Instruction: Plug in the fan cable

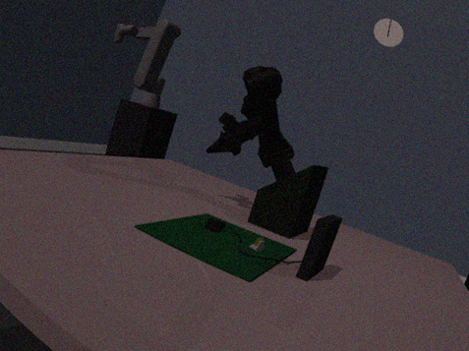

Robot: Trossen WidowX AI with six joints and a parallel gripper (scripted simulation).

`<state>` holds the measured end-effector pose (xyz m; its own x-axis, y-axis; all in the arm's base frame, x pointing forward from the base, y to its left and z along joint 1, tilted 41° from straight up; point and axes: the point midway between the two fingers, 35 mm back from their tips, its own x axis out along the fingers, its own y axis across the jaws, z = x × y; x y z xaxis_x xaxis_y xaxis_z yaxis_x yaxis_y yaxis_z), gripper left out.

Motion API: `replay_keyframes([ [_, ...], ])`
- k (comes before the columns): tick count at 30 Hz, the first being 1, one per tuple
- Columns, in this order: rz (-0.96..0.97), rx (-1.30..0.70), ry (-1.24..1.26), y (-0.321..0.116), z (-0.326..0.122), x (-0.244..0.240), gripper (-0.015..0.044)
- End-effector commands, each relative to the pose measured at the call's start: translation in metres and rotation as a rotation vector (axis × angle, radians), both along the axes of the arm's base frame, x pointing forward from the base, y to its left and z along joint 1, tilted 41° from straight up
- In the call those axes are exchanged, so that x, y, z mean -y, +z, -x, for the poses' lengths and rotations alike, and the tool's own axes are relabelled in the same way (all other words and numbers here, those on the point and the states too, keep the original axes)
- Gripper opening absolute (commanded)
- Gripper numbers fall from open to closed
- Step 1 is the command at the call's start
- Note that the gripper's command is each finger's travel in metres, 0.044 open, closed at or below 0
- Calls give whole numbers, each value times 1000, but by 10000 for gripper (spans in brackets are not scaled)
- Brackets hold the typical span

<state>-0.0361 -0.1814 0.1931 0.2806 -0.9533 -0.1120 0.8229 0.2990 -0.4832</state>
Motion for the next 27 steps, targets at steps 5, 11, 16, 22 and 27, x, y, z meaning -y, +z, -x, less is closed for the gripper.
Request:
replay_keyframes([
  [5, -7, 12, 2, 0, -1, 1, 131],
  [11, -264, 355, 52, -14, -21, 18, 210],
  [16, -538, 617, 49, -29, -46, 30, 210],
  [22, -876, 846, -36, -51, -81, 38, 210],
  [27, -1124, 961, -172, -68, -114, 38, 210],
])
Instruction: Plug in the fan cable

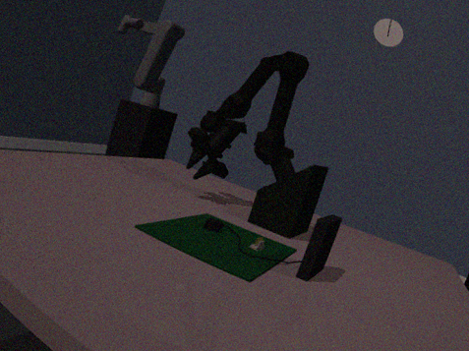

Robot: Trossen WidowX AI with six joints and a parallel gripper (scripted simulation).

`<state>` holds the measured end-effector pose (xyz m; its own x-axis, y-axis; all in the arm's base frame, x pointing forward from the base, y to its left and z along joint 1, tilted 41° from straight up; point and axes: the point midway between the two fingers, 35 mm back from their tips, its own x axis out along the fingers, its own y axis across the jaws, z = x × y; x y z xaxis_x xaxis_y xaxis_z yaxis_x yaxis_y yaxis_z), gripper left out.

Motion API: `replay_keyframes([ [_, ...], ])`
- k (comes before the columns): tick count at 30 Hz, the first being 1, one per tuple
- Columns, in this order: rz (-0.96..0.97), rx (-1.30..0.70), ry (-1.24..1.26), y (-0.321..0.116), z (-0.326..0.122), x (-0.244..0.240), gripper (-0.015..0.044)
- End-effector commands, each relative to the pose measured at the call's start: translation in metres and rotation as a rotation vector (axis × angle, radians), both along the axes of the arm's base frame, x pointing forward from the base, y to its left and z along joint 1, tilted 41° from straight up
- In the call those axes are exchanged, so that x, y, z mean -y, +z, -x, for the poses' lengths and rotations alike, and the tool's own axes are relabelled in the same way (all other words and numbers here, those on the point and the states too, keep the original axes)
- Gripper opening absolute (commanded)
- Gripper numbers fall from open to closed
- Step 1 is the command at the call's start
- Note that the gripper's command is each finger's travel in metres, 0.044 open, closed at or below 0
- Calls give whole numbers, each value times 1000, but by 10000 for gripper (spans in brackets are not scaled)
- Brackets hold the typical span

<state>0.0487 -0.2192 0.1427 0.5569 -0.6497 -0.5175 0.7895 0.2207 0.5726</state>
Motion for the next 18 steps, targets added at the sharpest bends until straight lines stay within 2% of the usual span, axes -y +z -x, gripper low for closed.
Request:
replay_keyframes([
  [1, -325, 85, -72, -22, -36, -1, 210],
  [10, -707, 73, -276, -52, -94, -21, 210],
  [18, -856, 12, -537, -76, -142, -54, 210],
])
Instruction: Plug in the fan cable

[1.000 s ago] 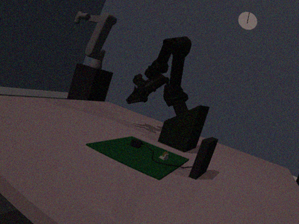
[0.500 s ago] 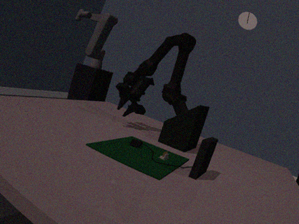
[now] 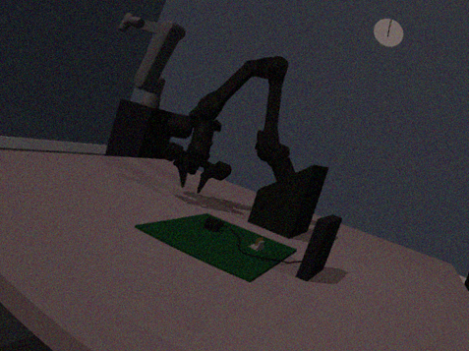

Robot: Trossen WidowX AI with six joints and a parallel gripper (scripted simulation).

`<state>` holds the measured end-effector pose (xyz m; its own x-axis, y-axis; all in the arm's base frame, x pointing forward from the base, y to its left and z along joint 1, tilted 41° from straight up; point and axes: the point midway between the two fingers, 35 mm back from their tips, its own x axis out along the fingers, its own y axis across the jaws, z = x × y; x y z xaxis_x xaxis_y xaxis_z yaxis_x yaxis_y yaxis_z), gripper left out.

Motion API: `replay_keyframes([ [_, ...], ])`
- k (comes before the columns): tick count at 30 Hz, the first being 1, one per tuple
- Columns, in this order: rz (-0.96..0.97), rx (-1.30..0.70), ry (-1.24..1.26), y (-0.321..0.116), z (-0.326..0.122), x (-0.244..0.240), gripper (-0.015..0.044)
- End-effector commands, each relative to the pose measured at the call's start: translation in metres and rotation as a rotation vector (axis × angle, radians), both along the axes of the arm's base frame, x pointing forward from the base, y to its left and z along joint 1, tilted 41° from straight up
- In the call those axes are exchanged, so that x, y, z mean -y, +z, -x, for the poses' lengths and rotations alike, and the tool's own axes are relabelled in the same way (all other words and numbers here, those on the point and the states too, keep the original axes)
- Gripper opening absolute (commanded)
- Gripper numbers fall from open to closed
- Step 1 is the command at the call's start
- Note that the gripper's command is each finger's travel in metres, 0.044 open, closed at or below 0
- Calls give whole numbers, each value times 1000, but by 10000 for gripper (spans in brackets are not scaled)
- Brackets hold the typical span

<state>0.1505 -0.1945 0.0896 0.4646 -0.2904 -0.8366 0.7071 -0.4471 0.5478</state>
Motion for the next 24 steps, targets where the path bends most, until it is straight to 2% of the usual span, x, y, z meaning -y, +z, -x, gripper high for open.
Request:
replay_keyframes([
  [1, -161, -134, -222, -26, -46, -35, 210],
  [13, -83, -173, -495, -44, -96, -96, 210],
  [24, 64, 33, -637, -47, -128, -167, 210],
])
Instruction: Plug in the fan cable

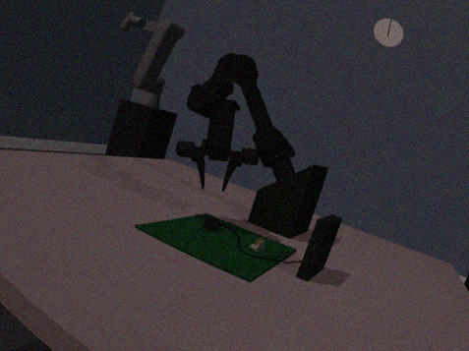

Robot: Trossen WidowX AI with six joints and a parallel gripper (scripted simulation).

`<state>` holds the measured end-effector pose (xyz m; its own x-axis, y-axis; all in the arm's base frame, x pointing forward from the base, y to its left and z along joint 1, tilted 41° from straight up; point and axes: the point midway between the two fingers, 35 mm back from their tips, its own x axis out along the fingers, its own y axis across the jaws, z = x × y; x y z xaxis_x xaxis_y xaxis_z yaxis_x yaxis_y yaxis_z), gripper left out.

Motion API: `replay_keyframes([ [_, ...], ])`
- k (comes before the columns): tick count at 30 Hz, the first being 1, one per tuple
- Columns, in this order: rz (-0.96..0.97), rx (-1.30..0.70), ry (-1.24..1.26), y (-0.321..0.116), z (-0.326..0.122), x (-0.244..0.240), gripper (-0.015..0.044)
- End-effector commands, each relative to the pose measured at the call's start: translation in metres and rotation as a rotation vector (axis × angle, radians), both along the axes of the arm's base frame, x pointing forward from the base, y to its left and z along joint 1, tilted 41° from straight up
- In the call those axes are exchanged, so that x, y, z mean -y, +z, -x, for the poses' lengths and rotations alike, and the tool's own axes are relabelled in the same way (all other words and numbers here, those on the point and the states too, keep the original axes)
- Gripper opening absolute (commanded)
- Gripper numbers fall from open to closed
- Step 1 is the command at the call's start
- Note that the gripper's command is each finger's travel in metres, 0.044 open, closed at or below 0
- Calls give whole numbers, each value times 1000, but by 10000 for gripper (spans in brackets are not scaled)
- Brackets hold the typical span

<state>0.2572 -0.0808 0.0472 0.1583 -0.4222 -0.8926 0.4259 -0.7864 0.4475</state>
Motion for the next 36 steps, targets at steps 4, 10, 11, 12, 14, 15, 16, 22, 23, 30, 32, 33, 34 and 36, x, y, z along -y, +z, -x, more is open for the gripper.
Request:
replay_keyframes([
  [4, 174, 150, -105, -5, -24, -63, 210],
  [10, 174, 150, -105, -5, -24, -63, 210],
  [11, 174, 150, -105, -5, -24, -63, 210],
  [12, 174, 150, -105, -7, -24, -61, 210],
  [14, 173, 150, -105, -17, -25, -53, 210],
  [15, 172, 150, -105, -23, -26, -48, 210],
  [16, 172, 150, -105, -30, -26, -41, 210],
  [22, 176, 151, -105, -55, -23, -18, 210],
  [23, 176, 151, -105, -55, -23, -18, 210],
  [30, 176, 150, -105, -62, -24, -13, 210],
  [32, 176, 150, -105, -64, -24, -10, 210],
  [33, 176, 150, -105, -65, -24, -9, 210],
  [34, 176, 150, -105, -67, -24, -8, 210],
  [36, 176, 150, -105, -69, -24, -6, 210],
])
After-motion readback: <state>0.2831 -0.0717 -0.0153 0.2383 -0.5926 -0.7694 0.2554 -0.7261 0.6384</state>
